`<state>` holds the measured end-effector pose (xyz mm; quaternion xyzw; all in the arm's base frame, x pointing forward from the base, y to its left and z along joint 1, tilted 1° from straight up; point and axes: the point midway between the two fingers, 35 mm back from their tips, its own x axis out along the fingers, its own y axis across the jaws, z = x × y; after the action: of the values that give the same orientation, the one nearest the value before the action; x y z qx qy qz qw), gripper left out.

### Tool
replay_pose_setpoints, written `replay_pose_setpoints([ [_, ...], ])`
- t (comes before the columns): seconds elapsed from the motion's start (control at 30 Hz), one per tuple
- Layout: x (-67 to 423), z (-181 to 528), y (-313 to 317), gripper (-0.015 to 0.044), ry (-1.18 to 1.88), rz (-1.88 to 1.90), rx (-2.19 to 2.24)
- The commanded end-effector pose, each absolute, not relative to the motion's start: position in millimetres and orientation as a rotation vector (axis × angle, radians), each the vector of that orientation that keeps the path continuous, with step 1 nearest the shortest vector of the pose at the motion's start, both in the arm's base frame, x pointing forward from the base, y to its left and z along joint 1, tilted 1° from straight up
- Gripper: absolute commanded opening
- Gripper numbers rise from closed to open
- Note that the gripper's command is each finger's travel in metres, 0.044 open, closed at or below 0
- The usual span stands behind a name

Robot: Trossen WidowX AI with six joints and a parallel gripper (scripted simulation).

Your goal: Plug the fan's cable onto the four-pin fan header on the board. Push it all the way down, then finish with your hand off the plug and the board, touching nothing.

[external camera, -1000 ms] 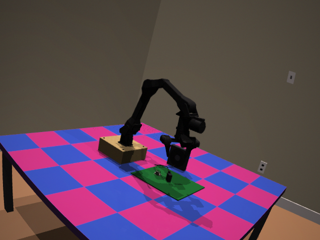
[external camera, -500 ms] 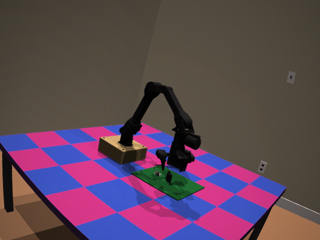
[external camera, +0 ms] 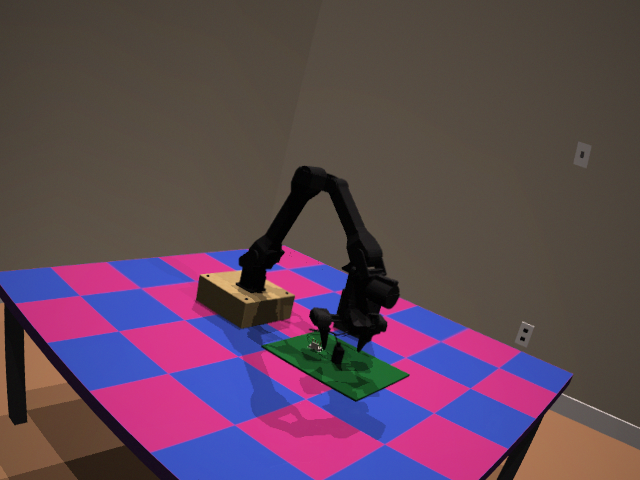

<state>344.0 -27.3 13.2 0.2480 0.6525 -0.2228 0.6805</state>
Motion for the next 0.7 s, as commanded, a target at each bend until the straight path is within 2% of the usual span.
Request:
replay_pose_setpoints([
  [0.0,344,4,-28,0.044,1.467,-0.508,0.556],
  [0.5,343,-13,-27,0.044,1.467,-0.508,0.556],
  [0.67,343,-10,-27,0.0309,1.468,-0.501,0.556],
])
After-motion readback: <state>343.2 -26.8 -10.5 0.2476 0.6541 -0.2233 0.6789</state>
